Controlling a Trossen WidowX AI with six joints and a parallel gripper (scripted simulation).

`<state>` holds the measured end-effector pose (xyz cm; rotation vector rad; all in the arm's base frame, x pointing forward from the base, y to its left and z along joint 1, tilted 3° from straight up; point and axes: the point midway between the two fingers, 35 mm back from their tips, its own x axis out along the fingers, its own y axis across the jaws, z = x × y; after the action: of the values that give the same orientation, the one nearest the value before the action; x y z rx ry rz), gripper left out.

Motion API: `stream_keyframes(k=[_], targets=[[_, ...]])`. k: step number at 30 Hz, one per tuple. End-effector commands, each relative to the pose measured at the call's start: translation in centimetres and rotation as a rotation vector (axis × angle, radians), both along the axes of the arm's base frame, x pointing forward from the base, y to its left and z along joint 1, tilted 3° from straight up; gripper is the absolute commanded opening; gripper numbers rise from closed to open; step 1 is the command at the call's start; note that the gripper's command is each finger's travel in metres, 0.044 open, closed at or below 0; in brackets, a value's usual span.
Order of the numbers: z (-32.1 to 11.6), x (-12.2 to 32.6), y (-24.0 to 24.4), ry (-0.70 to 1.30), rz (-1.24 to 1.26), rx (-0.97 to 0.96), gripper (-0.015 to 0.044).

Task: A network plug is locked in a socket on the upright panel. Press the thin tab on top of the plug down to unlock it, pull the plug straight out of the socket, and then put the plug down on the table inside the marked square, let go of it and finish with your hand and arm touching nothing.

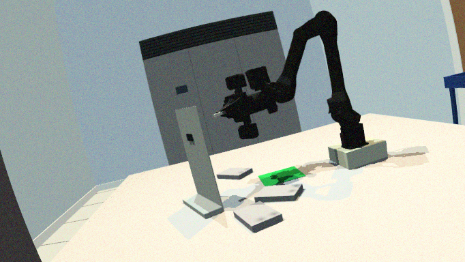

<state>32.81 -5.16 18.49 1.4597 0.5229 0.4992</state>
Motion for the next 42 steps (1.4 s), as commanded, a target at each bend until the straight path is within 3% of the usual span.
stream_keyframes(k=[1, 15, 42], targets=[[1.0, -0.4, 0.0, -0.01, 0.0, -0.009, 0.0], [0.7, -0.1, 0.2, 0.116, -0.133, 0.052, 0.0], [-6.7, -3.6, 0.0, 0.609, -0.608, 0.046, 0.0]])
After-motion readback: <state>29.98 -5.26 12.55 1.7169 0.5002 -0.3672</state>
